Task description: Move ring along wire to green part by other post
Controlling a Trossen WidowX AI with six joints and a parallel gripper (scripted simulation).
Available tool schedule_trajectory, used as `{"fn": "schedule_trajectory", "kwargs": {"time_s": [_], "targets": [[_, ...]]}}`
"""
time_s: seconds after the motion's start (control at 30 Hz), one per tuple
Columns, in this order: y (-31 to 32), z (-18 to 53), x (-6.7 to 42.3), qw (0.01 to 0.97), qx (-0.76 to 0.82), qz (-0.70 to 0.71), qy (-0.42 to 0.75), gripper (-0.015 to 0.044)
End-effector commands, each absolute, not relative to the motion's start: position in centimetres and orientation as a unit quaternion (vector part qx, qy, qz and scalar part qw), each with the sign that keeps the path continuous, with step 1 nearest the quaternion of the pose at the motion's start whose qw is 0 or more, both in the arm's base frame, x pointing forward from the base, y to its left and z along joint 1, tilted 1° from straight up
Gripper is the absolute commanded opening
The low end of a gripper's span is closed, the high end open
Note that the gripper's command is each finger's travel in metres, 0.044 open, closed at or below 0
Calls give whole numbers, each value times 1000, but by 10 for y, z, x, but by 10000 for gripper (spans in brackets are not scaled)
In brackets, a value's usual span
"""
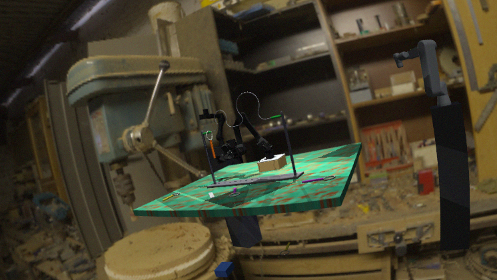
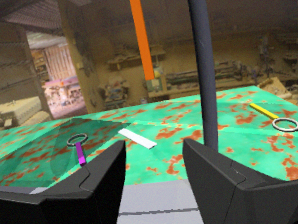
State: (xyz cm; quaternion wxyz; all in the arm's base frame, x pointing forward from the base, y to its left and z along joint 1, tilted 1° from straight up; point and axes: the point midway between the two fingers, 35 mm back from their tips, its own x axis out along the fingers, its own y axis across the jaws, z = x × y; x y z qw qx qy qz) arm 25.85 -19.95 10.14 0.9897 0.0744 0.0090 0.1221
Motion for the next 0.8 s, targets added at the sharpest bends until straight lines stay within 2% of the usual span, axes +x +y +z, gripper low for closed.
{"fn": "schedule_trajectory", "kwargs": {"time_s": [0.0,0.27,0.77], "targets": [[-196,113,270,993,49,111,3,160],[-186,148,300,997,-11,69,-14,160],[-186,150,315,997,-13,68,-15,160]]}}
